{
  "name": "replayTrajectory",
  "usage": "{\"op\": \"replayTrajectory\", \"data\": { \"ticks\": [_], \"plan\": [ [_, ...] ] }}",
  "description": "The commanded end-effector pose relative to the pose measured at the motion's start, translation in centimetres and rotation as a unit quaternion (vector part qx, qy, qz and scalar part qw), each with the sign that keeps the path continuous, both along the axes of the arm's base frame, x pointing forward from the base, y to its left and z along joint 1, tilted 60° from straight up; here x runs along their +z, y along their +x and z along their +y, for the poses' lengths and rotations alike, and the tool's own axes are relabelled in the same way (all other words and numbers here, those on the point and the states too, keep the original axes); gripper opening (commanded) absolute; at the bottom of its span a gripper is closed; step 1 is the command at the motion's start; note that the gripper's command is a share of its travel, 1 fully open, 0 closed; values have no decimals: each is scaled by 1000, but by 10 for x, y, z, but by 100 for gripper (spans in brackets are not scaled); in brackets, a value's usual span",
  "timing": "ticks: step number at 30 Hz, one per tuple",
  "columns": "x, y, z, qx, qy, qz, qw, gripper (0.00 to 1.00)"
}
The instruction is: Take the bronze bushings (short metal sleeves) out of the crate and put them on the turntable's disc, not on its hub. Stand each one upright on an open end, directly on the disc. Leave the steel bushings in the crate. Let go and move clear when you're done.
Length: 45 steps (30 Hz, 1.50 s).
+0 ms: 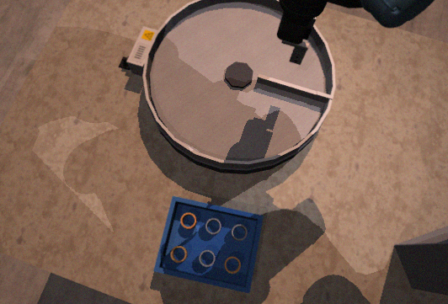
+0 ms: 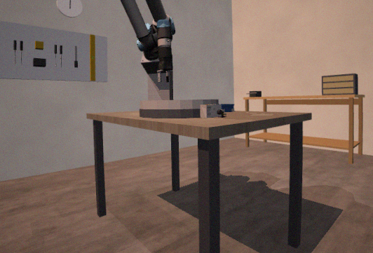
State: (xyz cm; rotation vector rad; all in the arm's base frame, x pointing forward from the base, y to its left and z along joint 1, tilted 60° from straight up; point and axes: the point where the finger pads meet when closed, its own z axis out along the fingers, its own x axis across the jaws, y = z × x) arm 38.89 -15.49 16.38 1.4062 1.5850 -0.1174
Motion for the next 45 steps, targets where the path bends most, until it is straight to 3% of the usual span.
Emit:
{"op": "replayTrajectory", "data": {
  "ticks": [1, 12, 36, 37, 45],
  "plan": [
    [1, -11, -7, -5, -5, -1, 1000, 100],
    [1, -24, -13, -15, -10, -1, 1000, 100],
    [1, -25, -14, -16, -11, -1, 1000, 100],
    [1, -25, -14, -16, -11, -1, 1000, 35],
    [1, -25, -14, -16, -11, -1, 1000, 35]
  ]
}}
